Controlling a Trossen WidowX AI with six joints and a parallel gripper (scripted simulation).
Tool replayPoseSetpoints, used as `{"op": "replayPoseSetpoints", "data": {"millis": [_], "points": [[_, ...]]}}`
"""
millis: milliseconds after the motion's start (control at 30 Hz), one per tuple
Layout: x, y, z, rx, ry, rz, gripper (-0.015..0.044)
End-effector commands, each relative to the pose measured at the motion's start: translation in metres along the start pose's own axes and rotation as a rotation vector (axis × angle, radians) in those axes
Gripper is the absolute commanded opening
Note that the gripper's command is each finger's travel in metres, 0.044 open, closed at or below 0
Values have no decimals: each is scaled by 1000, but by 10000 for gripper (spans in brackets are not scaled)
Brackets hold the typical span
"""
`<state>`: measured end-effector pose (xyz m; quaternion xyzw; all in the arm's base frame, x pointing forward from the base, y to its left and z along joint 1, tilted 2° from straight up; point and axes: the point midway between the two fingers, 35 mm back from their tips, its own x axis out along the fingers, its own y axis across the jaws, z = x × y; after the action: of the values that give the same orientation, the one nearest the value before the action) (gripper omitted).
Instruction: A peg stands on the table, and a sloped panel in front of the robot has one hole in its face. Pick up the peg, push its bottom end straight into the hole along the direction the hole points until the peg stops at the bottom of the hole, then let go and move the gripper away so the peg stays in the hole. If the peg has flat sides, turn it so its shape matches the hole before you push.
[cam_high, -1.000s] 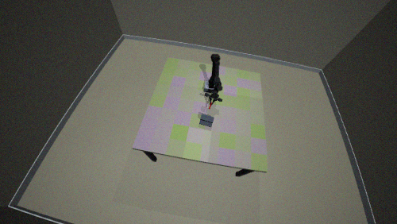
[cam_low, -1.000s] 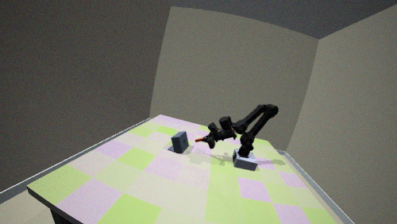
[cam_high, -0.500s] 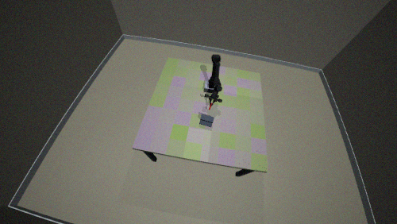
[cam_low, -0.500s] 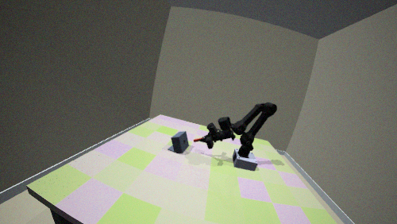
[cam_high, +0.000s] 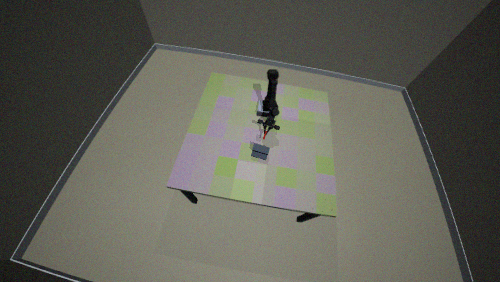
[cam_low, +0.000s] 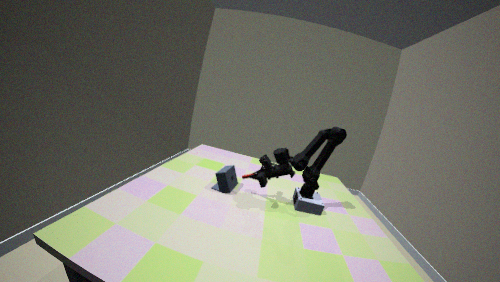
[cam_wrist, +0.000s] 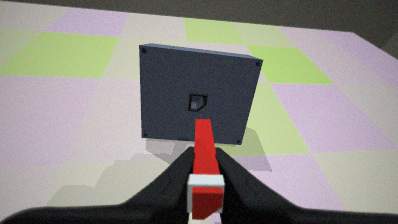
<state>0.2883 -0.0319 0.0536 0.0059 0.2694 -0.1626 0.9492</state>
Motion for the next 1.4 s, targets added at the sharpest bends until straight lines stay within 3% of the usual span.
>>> {"op": "replayPoseSetpoints", "data": {"millis": [0,1367], "points": [[3,1,-2,8,2,6,0],[20,2,-2,58,-59,32,0]]}}
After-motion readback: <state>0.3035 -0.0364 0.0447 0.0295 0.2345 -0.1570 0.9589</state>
